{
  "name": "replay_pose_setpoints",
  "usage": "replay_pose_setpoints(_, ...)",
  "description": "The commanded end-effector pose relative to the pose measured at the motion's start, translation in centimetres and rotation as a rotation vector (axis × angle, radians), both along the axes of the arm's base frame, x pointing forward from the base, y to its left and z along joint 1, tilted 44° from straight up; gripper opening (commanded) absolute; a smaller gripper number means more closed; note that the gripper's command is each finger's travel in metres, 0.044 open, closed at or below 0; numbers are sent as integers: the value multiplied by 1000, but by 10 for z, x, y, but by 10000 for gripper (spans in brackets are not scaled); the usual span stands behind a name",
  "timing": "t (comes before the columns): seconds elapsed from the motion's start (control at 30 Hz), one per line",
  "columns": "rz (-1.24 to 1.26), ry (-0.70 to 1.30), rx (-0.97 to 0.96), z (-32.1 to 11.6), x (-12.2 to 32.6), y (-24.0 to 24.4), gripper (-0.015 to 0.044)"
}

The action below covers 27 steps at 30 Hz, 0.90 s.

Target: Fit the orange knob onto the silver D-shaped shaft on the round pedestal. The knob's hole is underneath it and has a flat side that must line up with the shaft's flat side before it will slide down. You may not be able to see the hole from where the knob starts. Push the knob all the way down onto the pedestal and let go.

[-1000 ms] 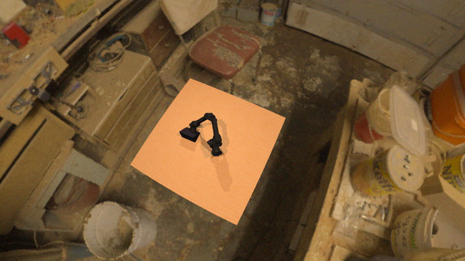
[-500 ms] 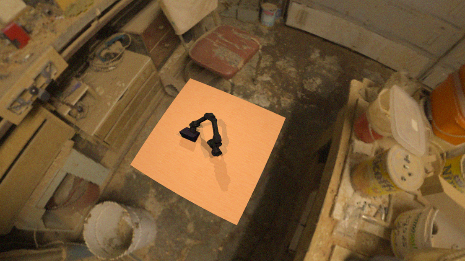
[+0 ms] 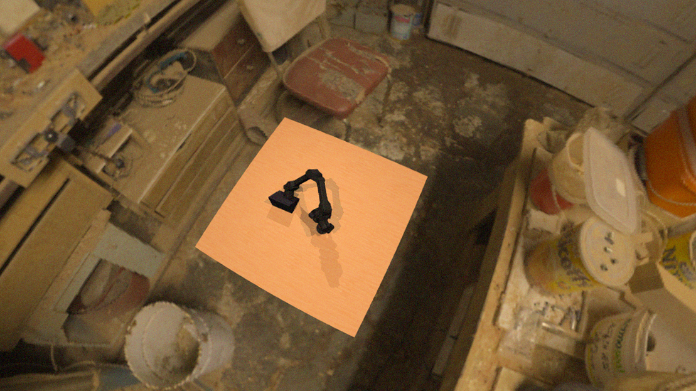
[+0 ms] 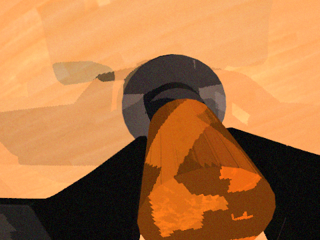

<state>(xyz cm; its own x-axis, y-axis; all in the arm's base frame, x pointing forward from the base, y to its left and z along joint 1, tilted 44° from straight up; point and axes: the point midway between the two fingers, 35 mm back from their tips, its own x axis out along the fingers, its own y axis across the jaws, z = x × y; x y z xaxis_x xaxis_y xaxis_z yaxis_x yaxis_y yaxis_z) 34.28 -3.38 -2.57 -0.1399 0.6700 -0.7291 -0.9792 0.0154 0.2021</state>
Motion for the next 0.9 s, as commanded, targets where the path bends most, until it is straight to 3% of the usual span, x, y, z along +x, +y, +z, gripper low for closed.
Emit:
replay_pose_setpoints(0.0, 12, -9, 2, -2, -1, 0, 0)
replay_pose_setpoints(0.87, 12, -9, 2, -1, -1, 0, 0)
